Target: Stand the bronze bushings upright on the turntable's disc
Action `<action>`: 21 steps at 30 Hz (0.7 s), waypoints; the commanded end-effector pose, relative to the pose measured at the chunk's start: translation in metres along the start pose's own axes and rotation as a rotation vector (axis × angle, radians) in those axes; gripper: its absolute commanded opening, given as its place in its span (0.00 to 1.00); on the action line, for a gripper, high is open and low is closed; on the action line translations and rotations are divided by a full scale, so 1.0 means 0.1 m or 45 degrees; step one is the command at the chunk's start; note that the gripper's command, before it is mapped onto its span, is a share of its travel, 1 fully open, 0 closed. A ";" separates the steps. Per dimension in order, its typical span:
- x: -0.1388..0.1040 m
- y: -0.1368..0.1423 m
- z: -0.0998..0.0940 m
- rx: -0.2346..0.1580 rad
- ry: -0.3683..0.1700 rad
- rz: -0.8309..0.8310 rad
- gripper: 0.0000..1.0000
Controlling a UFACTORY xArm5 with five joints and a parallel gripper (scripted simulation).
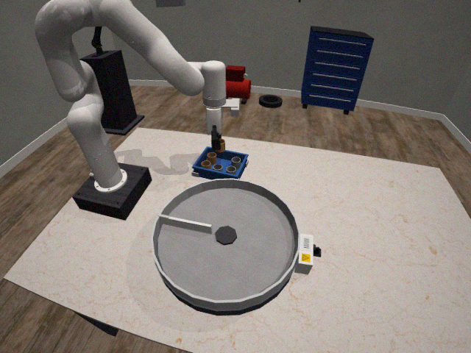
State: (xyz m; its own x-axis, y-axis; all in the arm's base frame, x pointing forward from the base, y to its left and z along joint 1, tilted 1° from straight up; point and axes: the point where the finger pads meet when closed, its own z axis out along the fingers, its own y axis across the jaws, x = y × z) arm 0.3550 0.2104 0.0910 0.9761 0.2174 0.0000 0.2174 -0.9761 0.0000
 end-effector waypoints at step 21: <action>-0.26 2.30 -0.05 -0.003 0.012 -0.001 0.00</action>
State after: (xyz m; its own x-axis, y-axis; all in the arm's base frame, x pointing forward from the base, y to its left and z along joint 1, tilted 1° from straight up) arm 0.3714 0.0311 0.0938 0.9773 0.2119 0.0038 0.2119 -0.9773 0.0005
